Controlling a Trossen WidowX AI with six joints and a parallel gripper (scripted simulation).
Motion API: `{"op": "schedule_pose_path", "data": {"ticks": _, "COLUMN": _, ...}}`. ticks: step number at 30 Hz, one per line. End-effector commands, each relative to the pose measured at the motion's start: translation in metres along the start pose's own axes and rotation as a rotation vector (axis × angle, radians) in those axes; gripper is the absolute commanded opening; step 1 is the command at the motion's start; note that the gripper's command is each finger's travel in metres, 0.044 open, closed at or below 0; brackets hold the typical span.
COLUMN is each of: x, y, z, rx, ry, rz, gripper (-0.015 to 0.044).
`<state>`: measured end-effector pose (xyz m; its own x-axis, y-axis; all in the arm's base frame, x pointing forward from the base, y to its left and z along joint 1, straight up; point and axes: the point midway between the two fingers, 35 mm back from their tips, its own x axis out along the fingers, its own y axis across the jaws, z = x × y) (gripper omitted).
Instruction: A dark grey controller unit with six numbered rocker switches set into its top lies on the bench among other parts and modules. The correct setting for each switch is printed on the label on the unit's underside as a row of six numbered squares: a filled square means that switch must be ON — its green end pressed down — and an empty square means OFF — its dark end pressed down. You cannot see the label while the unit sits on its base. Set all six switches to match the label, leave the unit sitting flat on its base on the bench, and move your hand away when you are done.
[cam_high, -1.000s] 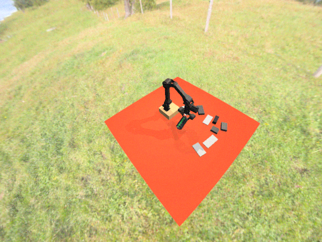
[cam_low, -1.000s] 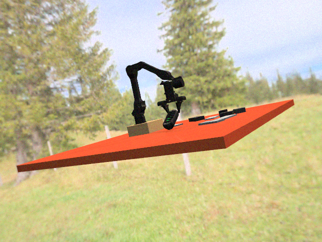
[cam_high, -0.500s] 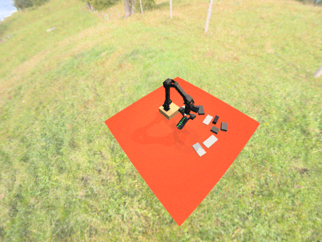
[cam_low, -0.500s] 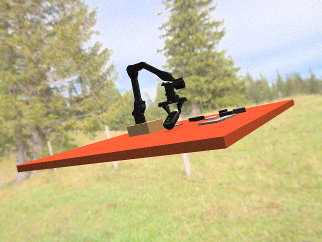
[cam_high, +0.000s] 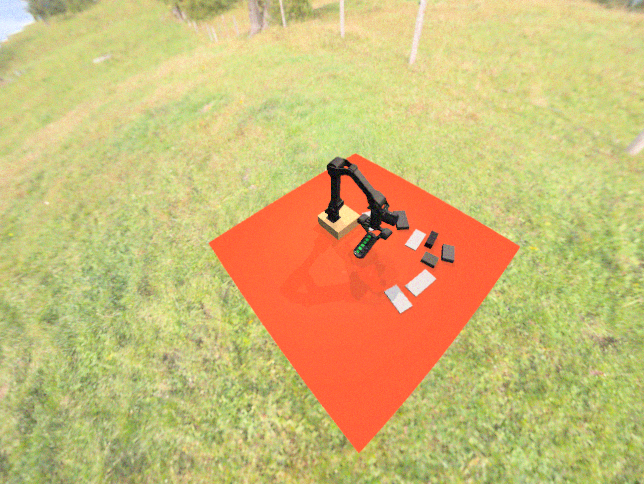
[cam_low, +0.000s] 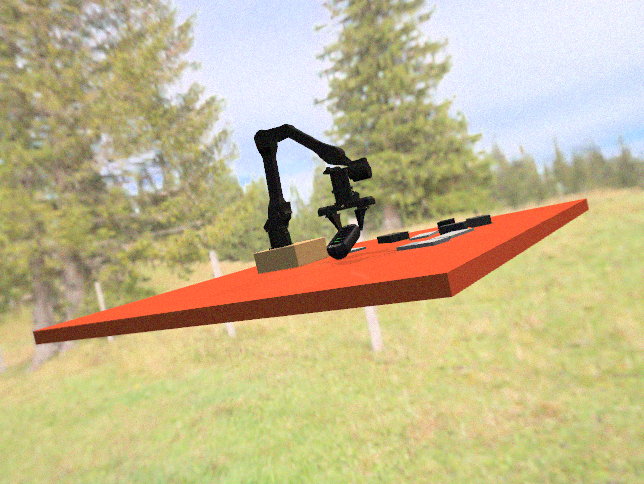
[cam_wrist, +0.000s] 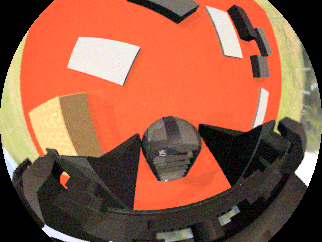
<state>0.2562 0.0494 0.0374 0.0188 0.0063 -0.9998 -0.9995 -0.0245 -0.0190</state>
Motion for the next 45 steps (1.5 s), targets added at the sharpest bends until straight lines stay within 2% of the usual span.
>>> {"op": "schedule_pose_path", "data": {"ticks": 1, "x": 0.003, "y": 0.000, "z": 0.000, "rx": 0.002, "ry": 0.002, "rz": -0.002, "gripper": 0.0335}}
{"op": "schedule_pose_path", "data": {"ticks": 45, "x": 0.033, "y": 0.000, "z": 0.000, "rx": 0.002, "ry": 0.002, "rz": -0.002, "gripper": 0.0336}}
